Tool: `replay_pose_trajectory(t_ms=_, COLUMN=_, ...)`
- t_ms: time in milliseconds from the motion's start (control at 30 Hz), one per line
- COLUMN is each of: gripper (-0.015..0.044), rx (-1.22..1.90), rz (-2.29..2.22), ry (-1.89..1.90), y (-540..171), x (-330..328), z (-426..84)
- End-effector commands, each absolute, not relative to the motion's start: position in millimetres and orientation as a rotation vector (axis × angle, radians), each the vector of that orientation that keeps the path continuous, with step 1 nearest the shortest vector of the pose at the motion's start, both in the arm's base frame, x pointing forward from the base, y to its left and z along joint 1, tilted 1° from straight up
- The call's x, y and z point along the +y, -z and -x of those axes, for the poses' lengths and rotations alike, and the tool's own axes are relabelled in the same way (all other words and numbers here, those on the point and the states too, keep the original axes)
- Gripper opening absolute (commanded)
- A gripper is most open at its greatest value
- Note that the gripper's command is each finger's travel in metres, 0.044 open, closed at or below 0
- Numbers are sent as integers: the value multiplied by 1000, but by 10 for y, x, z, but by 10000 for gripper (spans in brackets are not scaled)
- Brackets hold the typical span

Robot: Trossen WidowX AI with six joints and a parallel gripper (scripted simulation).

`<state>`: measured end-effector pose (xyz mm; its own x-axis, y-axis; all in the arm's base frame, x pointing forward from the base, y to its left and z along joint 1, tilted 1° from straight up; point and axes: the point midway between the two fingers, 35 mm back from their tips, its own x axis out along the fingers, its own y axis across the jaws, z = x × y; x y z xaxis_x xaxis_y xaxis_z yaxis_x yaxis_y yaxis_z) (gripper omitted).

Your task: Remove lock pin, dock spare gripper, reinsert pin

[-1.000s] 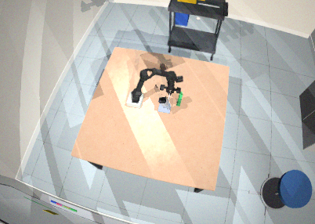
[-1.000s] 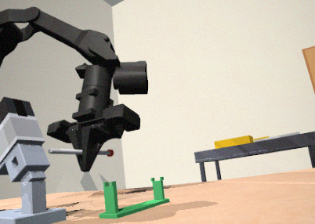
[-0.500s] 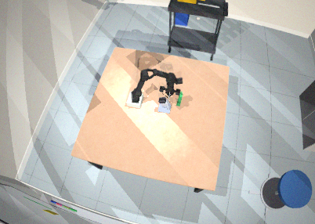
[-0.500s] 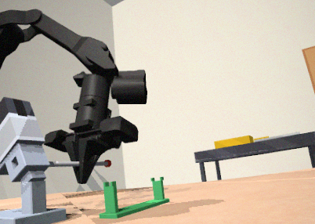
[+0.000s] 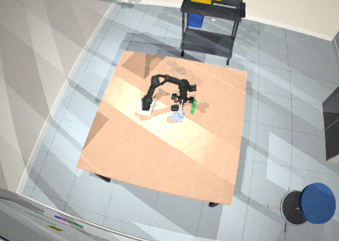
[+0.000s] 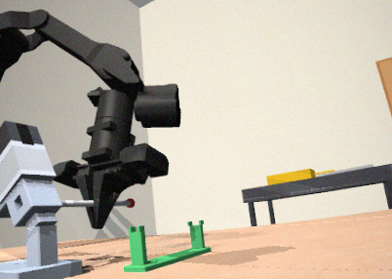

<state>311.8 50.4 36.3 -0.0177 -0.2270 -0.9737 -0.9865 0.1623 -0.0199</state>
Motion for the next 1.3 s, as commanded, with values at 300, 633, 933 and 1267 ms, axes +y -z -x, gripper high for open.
replay_pose_trajectory(t_ms=300, gripper=0, rx=1445, rz=1245, ry=-973, y=-371, x=417, z=-3114)
replay_pose_trajectory(t_ms=633, gripper=0, rx=1447, rz=1244, ry=-976, y=-369, x=347, z=-3100)
replay_pose_trajectory(t_ms=933, gripper=0, rx=1449, rz=1243, ry=-979, y=-367, x=291, z=-3093)
replay_pose_trajectory(t_ms=1267, gripper=0, rx=1451, rz=1241, ry=-983, y=-364, x=222, z=-3081)
